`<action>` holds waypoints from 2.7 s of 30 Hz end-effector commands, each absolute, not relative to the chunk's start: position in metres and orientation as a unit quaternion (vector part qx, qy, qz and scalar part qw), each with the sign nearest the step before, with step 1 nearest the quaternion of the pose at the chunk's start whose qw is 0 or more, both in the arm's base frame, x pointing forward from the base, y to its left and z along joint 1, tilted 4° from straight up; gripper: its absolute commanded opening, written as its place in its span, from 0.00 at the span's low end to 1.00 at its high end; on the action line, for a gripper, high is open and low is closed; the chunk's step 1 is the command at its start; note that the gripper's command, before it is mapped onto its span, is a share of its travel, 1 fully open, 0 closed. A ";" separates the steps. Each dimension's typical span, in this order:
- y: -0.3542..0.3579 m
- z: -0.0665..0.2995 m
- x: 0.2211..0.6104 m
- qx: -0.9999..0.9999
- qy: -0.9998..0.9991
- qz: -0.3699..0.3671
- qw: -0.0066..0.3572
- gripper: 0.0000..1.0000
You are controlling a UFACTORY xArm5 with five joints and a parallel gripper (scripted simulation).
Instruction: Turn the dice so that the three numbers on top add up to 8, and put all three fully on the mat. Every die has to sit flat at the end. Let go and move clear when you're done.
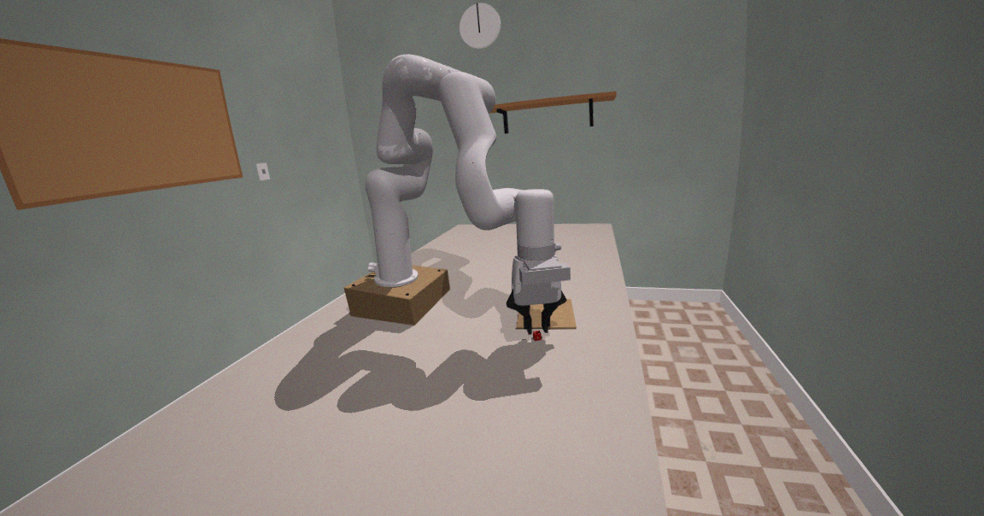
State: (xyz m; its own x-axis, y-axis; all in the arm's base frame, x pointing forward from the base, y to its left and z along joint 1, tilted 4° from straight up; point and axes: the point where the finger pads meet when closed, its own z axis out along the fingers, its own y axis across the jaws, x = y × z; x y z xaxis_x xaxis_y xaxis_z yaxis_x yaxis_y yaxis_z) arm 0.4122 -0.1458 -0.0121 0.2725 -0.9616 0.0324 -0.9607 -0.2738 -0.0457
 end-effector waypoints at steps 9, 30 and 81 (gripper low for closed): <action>-0.146 -0.013 0.414 -0.798 0.603 -0.028 0.009 0.31; -0.146 -0.031 0.415 -0.798 0.603 -0.028 0.009 0.31; -0.146 -0.031 0.415 -0.798 0.603 -0.028 0.009 0.11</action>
State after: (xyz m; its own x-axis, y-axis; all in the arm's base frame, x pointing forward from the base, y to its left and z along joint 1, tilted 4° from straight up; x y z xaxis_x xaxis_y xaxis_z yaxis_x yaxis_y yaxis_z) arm 0.4137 -0.1453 -0.0320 0.2725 -0.9616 0.0325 -0.9607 -0.2738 -0.0460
